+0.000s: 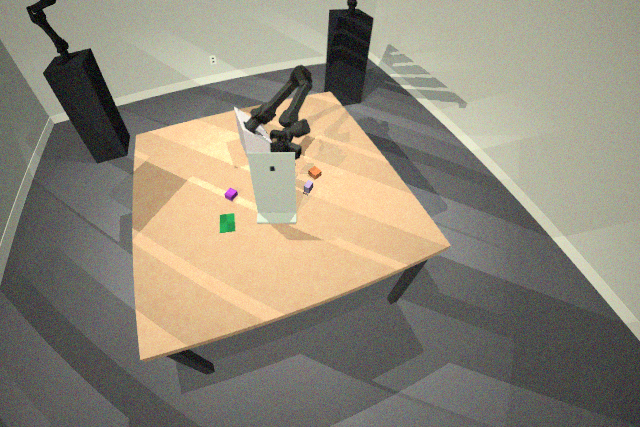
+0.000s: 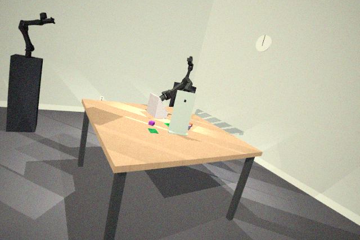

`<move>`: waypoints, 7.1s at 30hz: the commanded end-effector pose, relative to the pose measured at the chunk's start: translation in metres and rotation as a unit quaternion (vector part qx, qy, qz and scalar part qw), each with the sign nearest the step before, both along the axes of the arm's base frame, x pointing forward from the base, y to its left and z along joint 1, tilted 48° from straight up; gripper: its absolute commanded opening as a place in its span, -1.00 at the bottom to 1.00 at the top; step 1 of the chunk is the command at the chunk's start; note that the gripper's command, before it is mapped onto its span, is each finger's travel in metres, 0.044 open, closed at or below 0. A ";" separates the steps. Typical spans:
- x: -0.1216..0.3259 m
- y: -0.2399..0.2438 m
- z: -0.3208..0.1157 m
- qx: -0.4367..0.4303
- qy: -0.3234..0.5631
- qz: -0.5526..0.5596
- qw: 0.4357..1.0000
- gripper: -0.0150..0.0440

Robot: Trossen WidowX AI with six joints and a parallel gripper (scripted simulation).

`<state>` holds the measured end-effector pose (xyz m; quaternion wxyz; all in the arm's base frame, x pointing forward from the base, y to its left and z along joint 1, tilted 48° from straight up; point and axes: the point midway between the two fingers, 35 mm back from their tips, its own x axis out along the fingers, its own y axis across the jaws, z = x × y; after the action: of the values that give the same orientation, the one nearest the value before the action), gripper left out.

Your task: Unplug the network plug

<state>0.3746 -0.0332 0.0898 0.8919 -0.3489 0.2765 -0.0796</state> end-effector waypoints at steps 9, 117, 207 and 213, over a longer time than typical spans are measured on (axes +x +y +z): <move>0.001 0.000 0.001 -0.001 -0.001 0.003 1.000 -0.37; -0.041 0.010 0.015 -0.001 0.000 0.003 1.000 -0.49; -0.063 0.000 0.020 0.006 0.038 0.118 0.992 -0.49; -0.060 0.014 0.001 0.012 0.051 0.169 0.984 -0.49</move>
<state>0.3143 -0.0273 0.1031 0.8854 -0.3779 0.2638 0.0609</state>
